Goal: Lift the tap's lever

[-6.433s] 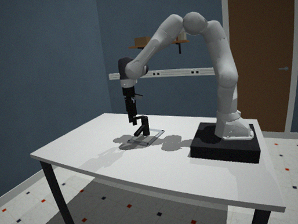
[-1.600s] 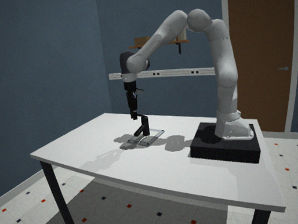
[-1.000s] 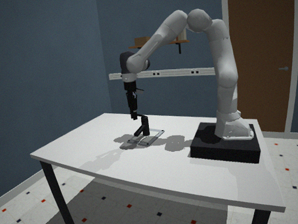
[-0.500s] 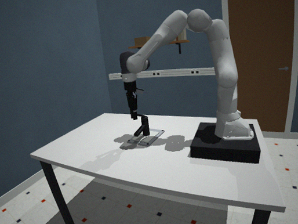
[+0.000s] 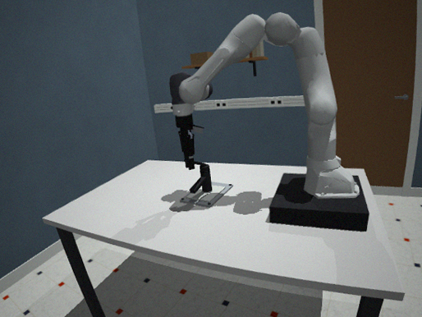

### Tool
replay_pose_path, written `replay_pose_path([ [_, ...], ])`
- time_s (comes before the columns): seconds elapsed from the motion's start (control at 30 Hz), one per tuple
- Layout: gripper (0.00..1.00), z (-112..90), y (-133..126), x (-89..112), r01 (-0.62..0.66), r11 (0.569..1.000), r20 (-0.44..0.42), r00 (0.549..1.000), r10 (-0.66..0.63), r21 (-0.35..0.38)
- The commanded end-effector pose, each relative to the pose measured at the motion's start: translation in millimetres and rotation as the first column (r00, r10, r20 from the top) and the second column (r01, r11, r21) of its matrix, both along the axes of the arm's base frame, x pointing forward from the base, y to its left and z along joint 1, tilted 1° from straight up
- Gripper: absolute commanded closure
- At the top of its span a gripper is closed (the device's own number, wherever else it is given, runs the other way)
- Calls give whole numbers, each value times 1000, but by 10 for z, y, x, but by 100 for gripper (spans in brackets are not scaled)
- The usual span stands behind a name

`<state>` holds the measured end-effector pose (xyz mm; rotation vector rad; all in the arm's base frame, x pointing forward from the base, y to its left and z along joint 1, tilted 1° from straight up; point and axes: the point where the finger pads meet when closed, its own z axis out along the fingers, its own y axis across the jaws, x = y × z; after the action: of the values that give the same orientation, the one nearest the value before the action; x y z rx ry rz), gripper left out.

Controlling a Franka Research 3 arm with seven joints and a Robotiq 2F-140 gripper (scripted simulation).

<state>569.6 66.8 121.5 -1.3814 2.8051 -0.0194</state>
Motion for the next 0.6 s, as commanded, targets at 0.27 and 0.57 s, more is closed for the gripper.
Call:
replay_pose_path([
  [0.27, 90, 40, -35, -26, 0, 1000, -6, 1000, 0, -1],
  [0.57, 54, 40, -35, -26, 0, 1000, -6, 1000, 0, -1],
])
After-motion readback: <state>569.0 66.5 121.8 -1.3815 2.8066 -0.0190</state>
